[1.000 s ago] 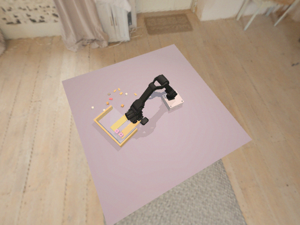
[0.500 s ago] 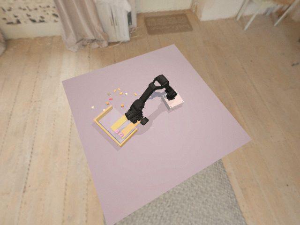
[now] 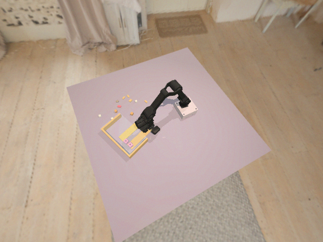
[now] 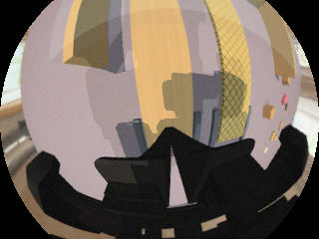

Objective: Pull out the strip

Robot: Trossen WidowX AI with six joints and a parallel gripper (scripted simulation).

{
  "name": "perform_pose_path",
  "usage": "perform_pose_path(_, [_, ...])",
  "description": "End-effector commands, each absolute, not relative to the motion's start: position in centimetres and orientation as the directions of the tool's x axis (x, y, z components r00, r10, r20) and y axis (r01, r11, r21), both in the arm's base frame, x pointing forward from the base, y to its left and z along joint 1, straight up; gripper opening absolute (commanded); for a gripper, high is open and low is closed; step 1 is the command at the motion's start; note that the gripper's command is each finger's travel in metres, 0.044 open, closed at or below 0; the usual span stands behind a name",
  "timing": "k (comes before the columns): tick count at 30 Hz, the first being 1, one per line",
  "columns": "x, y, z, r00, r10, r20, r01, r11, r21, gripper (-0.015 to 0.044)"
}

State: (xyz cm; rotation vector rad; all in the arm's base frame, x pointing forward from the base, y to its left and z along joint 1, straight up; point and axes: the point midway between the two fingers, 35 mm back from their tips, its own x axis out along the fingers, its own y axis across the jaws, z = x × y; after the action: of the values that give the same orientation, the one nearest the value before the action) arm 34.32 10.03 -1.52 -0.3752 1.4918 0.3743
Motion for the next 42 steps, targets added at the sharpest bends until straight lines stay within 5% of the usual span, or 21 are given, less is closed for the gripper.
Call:
perform_pose_path(1, [33.4, 9.5, -1.9, 0.030, 0.005, -1.000, -0.467, 0.884, -0.010, 0.0000])
perform_pose_path(42, [27.9, 6.5, -2.4, 0.025, 0.002, -1.000, -0.467, 0.884, -0.010, 0.0000])
